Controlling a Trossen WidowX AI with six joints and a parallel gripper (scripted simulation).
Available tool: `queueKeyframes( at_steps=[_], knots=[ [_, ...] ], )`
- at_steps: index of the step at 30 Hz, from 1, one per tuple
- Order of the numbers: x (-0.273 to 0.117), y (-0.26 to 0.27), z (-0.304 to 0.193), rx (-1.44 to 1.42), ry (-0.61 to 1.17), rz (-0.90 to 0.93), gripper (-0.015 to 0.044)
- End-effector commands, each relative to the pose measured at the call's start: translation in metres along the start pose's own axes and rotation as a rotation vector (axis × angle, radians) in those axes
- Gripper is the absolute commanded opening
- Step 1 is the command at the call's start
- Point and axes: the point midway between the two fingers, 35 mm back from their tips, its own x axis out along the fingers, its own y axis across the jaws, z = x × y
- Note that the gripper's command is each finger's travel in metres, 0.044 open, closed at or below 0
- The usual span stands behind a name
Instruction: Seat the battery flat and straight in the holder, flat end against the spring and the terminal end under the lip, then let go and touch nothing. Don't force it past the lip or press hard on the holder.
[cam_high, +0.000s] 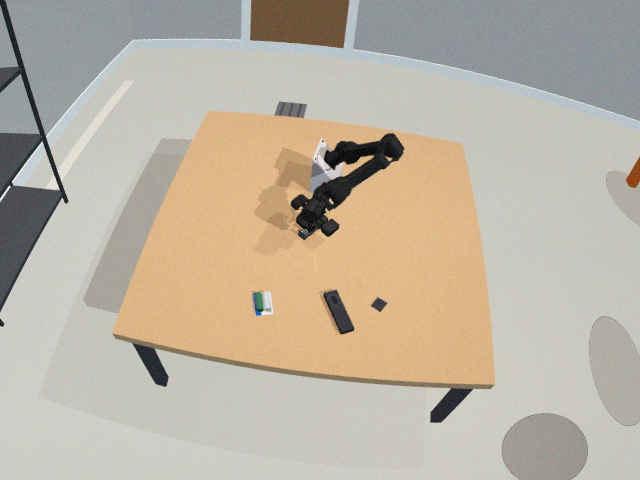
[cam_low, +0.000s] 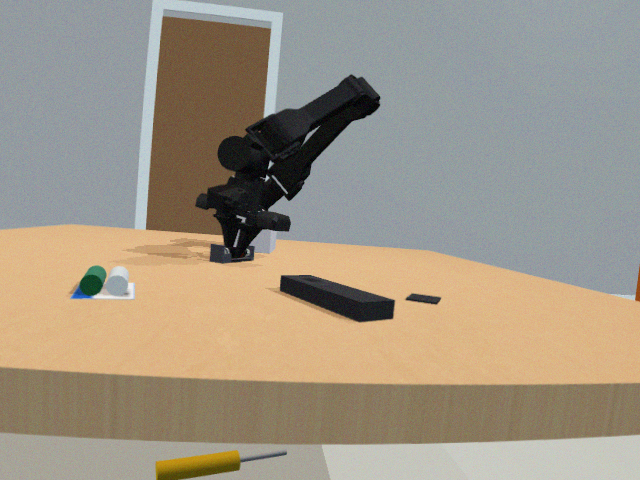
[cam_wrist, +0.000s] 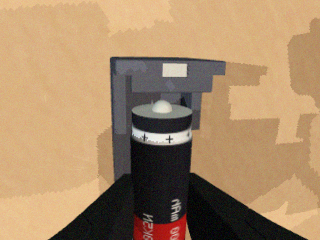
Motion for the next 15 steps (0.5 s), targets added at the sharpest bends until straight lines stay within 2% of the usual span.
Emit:
queueKeyframes(
  at_steps=[1,15],
  knots=[
    [0.0003,0.0008,0.003,-0.001,0.007,0.003,0.0065],
    [0.0002,0.0012,0.0121,-0.002,0.012,0.001,0.0065]
  ],
)
